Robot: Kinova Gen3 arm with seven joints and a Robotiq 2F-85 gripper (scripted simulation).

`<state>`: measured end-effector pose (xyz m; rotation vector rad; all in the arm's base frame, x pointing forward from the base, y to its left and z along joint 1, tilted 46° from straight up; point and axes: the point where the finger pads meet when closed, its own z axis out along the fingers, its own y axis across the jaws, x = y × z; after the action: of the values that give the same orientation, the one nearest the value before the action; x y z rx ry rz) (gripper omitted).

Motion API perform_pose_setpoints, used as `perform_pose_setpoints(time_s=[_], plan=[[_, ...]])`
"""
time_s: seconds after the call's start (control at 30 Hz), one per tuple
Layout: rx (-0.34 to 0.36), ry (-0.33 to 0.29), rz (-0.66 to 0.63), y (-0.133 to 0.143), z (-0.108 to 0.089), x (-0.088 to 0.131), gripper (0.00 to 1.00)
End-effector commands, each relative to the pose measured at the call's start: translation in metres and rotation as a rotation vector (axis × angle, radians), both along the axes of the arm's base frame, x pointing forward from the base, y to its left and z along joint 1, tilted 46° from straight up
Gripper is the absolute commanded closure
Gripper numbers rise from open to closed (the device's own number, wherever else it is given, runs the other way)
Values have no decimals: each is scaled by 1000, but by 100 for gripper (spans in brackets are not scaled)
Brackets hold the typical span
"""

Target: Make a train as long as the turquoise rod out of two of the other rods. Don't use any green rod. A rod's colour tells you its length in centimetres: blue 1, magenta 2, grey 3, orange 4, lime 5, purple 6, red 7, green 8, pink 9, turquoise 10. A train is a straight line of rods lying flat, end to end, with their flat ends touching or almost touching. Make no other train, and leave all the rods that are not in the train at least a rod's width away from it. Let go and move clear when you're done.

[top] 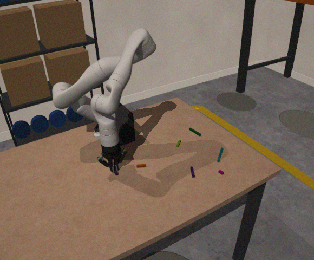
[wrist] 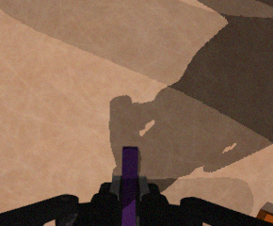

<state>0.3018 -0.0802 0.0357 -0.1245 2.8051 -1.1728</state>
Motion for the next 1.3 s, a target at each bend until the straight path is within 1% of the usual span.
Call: perform_pose_setpoints(time_s=[0.0, 0.8, 1.03, 1.27], plan=[[1, 0, 1, 0, 0, 0, 95], [1, -1, 1, 2, 2, 0, 95], [1, -1, 1, 8, 8, -1, 95], [1, -1, 1, 27, 26, -4, 95]])
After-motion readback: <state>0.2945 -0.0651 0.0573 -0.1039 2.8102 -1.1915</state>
